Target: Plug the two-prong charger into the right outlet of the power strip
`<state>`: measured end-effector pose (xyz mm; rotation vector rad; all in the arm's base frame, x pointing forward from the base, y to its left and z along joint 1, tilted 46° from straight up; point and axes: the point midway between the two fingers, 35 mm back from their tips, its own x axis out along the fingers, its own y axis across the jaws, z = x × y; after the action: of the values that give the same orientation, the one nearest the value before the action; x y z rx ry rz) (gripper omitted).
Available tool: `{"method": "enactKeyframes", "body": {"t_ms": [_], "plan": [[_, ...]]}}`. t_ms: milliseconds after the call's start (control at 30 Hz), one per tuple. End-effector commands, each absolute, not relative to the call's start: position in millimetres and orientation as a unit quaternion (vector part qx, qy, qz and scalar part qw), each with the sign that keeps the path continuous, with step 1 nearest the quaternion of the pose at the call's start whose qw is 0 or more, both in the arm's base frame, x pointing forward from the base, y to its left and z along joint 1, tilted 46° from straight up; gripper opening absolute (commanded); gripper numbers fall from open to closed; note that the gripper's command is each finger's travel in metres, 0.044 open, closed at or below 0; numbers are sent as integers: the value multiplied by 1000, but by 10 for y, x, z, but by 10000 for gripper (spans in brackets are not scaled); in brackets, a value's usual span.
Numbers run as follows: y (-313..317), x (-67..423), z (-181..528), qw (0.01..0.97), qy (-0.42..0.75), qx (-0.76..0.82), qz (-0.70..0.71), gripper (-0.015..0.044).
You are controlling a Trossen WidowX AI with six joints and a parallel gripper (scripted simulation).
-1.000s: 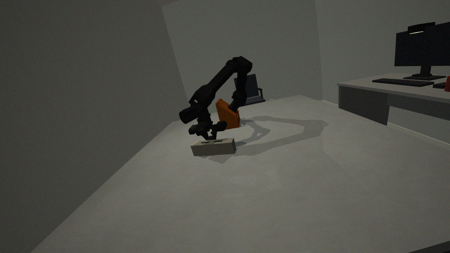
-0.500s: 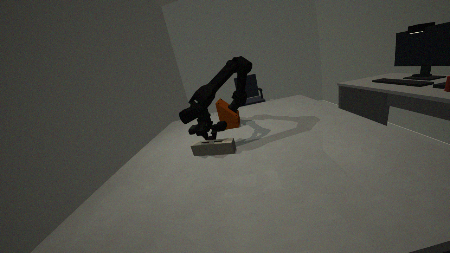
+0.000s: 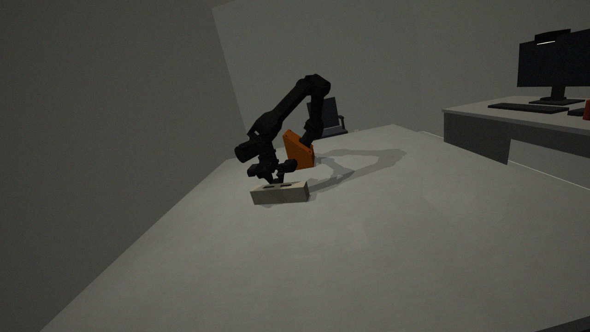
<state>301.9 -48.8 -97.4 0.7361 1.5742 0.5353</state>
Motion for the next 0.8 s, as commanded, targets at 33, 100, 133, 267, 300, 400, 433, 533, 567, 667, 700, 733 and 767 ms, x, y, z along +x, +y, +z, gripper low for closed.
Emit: {"method": "enactKeyframes", "body": {"t_ms": [33, 100, 133, 267, 300, 400, 433, 533, 567, 667, 700, 733, 767], "plan": [[-494, 3048, -964, 616, 681, 322, 232, 0], [-493, 3045, -963, 616, 681, 322, 232, 0], [-493, 3043, -963, 616, 681, 322, 232, 0], [-492, 3034, -962, 616, 681, 322, 232, 0], [-492, 3035, -963, 616, 681, 322, 232, 0], [-493, 3042, -963, 616, 681, 322, 232, 0], [-494, 3045, -963, 616, 681, 322, 232, 0], [-495, 3054, -964, 616, 681, 322, 232, 0], [-496, 3057, -964, 616, 681, 322, 232, 0], [-496, 3062, -965, 616, 681, 322, 232, 0], [-497, 3063, -965, 616, 681, 322, 232, 0], [-497, 3064, -965, 616, 681, 322, 232, 0], [-497, 3065, -964, 616, 681, 322, 232, 0]]}}
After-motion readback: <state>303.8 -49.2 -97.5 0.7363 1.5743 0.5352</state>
